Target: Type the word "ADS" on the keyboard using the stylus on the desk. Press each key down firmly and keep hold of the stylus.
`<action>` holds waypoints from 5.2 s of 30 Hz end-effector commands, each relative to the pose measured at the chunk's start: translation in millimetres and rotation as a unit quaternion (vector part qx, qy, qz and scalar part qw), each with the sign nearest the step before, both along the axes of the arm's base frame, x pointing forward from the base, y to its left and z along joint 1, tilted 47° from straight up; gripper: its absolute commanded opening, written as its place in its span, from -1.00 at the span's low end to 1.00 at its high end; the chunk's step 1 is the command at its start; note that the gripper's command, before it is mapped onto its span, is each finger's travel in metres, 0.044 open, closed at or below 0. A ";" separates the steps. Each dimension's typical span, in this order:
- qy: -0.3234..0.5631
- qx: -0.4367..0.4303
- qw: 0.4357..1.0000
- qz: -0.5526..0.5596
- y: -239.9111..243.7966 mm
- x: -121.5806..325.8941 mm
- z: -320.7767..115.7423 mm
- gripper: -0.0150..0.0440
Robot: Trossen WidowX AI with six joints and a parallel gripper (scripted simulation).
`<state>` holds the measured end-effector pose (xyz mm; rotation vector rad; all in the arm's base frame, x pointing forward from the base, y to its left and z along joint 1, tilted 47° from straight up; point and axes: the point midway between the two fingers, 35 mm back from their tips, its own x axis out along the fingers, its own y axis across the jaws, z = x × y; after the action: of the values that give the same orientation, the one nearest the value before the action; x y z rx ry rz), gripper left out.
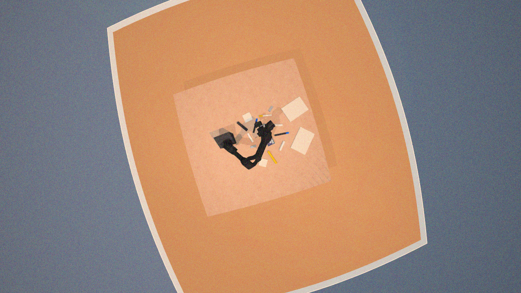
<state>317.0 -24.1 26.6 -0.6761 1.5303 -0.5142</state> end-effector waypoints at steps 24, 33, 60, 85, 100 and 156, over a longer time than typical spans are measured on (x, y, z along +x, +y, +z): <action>-0.060 0.041 0.956 0.284 -143.6 -132.8 105.5 0.02; -0.061 0.041 0.956 0.284 -143.4 -131.5 105.2 0.02; -0.060 0.041 0.956 0.284 -153.9 -131.7 95.3 0.02; -0.060 0.040 0.956 0.284 -162.8 -132.0 86.8 0.02; -0.060 0.040 0.956 0.284 -168.4 -132.2 81.0 0.02; -0.059 0.040 0.956 0.284 -186.8 -132.7 63.4 0.02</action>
<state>184.2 -211.4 91.9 -0.9571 1.1649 -0.0630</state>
